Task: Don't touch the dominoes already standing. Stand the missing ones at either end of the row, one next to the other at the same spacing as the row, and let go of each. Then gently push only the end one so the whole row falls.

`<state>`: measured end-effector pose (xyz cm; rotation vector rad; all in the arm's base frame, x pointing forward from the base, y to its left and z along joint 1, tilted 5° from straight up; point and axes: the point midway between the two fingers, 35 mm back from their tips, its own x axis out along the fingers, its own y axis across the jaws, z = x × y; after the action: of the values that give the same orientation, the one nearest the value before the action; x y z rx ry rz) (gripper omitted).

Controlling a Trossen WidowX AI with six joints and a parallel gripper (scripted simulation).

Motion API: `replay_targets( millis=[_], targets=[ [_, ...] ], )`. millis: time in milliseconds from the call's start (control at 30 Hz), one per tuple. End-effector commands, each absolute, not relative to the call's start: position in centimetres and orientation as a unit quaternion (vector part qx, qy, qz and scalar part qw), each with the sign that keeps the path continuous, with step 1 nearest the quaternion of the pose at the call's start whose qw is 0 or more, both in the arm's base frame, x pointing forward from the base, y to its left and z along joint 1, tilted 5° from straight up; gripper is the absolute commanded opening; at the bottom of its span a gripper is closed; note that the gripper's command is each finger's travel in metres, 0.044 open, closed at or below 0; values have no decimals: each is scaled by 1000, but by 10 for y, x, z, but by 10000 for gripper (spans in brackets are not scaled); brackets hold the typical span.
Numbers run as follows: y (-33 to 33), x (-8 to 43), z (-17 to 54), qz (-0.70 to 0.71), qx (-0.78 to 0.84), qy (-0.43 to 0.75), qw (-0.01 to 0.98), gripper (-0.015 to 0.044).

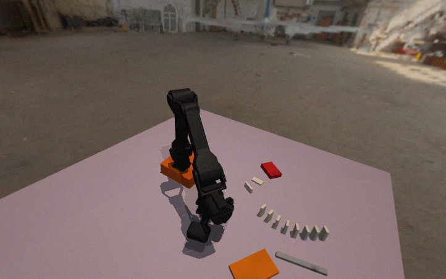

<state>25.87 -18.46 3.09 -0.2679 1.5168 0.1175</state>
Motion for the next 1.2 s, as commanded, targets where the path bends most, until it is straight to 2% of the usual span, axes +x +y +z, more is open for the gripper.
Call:
replay_targets(
  millis=[0,267,600,900,1167],
  targets=[
    [-185,258,30,53,-124,687,715,309],
    [-185,258,30,53,-124,687,715,107],
    [-185,259,32,53,-124,686,715,107],
    [-173,253,163,53,-121,685,716,107],
    [-165,260,165,44,-111,686,718,107]
  ],
)
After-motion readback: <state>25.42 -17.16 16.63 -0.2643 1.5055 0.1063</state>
